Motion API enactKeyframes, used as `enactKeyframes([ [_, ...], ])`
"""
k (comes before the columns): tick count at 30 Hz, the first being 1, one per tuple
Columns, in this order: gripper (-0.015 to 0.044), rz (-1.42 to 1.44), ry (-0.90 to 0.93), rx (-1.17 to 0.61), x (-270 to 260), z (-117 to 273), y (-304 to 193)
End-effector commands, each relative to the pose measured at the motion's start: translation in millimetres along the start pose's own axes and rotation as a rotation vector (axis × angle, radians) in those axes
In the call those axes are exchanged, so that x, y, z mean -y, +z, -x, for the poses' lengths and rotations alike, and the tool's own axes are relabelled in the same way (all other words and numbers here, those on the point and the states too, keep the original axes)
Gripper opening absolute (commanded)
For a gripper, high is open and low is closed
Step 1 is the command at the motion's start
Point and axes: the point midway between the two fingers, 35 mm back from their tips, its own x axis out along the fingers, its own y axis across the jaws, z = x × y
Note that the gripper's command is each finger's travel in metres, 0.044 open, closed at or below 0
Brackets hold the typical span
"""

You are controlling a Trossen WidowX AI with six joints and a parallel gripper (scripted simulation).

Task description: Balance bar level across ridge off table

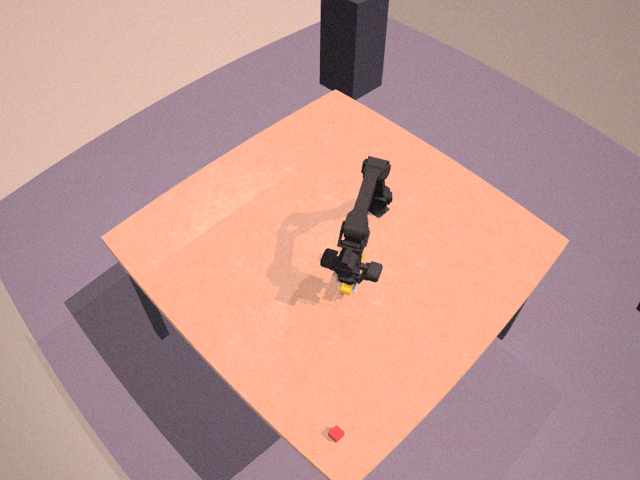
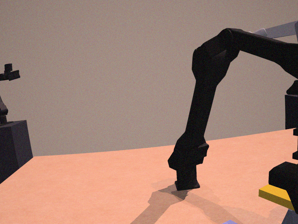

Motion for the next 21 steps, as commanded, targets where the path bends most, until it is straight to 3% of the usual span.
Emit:
enactKeyframes([
  [1,0.0369,0.0,-0.001,0.0,0,0,0],
  [4,0.044,0.0,-0.001,0.0,0,0,0],
  [8,0.044,0.0,0.0,0.005,0,8,1],
  [15,0.044,0.0,0.002,0.059,0,92,-1],
  [21,0.044,0.0,0.002,0.064,0,99,-2],
])
